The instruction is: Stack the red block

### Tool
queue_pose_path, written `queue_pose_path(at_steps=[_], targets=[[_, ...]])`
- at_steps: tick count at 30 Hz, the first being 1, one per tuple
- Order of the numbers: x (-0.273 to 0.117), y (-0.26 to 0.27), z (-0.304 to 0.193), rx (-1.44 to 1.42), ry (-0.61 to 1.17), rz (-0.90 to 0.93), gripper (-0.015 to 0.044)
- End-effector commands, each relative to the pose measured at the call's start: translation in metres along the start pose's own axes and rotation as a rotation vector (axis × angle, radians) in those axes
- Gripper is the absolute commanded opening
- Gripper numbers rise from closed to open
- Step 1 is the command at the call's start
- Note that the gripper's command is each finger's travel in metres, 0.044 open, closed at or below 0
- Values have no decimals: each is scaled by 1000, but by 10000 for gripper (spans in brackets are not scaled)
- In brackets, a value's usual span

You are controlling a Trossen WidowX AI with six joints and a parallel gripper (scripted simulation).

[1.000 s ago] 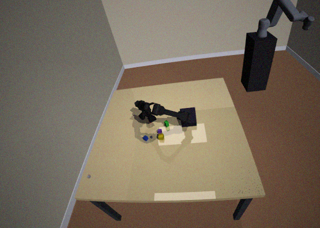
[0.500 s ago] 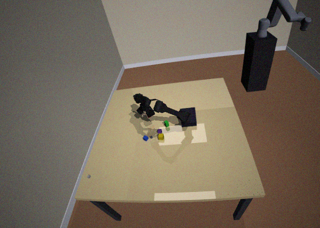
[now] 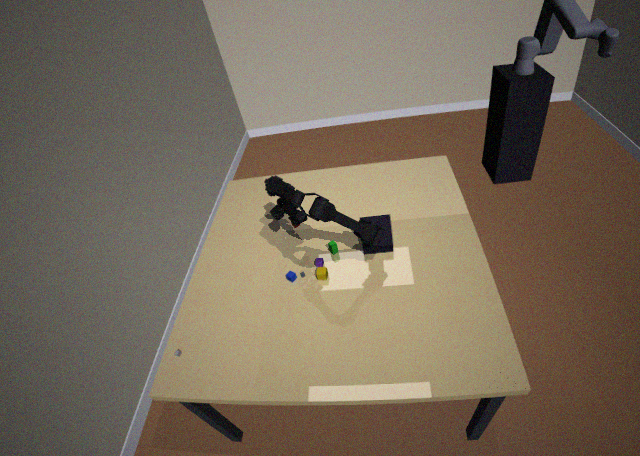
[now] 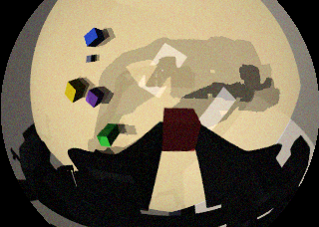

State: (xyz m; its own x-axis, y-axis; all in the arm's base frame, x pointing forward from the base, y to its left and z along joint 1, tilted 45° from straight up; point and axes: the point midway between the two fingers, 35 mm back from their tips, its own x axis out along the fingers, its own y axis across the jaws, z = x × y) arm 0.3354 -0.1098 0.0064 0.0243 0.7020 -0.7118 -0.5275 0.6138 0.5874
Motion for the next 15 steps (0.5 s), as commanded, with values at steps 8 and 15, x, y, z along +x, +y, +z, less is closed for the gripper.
queue_pose_path(at_steps=[8,15], targets=[[-8,25,-16,-4,7,0,0],[-12,50,-30,-2,8,1,0]])
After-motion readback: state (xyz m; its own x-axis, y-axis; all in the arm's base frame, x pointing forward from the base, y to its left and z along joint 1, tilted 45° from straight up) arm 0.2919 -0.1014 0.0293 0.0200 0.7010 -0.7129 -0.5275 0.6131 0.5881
